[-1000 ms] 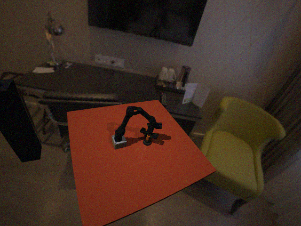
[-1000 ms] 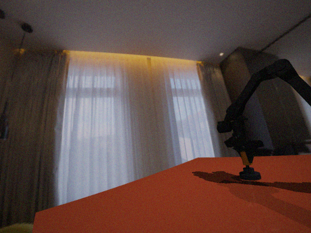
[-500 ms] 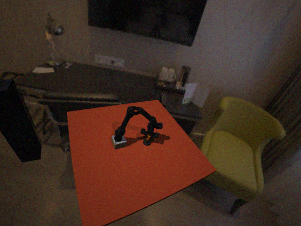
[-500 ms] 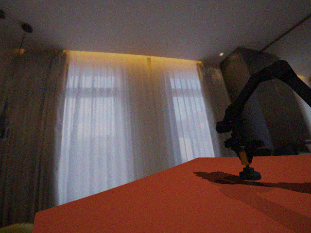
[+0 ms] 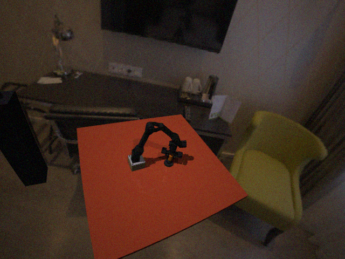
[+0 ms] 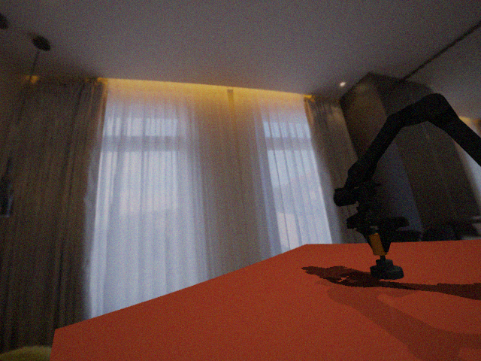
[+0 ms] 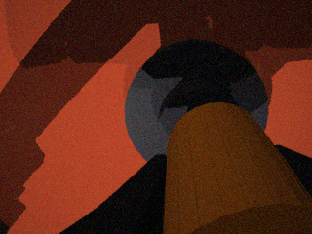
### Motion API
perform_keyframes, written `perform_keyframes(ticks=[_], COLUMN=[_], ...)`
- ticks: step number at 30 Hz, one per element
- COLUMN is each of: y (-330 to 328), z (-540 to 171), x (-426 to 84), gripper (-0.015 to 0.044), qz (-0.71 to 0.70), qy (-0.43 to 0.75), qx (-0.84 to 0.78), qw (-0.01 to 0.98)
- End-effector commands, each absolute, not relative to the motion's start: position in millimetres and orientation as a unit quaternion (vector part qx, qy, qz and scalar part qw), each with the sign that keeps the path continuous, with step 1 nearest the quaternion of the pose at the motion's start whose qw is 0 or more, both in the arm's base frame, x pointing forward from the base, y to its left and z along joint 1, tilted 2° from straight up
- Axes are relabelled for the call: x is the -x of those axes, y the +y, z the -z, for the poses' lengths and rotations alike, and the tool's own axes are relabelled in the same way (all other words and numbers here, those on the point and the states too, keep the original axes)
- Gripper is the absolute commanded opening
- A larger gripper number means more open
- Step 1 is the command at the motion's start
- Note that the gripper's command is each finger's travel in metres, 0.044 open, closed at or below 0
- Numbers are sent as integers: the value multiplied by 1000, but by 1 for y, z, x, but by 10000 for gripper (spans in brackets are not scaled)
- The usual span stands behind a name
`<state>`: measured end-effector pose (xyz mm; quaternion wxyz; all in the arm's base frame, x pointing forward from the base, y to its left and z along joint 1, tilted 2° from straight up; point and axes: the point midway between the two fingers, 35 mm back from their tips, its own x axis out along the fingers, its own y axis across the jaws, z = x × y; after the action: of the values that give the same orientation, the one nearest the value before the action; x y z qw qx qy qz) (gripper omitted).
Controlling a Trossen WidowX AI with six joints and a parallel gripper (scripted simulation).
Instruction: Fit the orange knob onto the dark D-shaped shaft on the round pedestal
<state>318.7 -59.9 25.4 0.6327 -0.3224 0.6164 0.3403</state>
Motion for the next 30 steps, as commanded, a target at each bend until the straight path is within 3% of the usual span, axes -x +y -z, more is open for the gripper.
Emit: perform_keyframes(ticks=[1,30], y=[-61,-60], z=[-29,-26], x=[-320,-315], gripper=[0,0], qz=[-359,-395], qy=[603,580], qx=[347,385], qw=[622,600])
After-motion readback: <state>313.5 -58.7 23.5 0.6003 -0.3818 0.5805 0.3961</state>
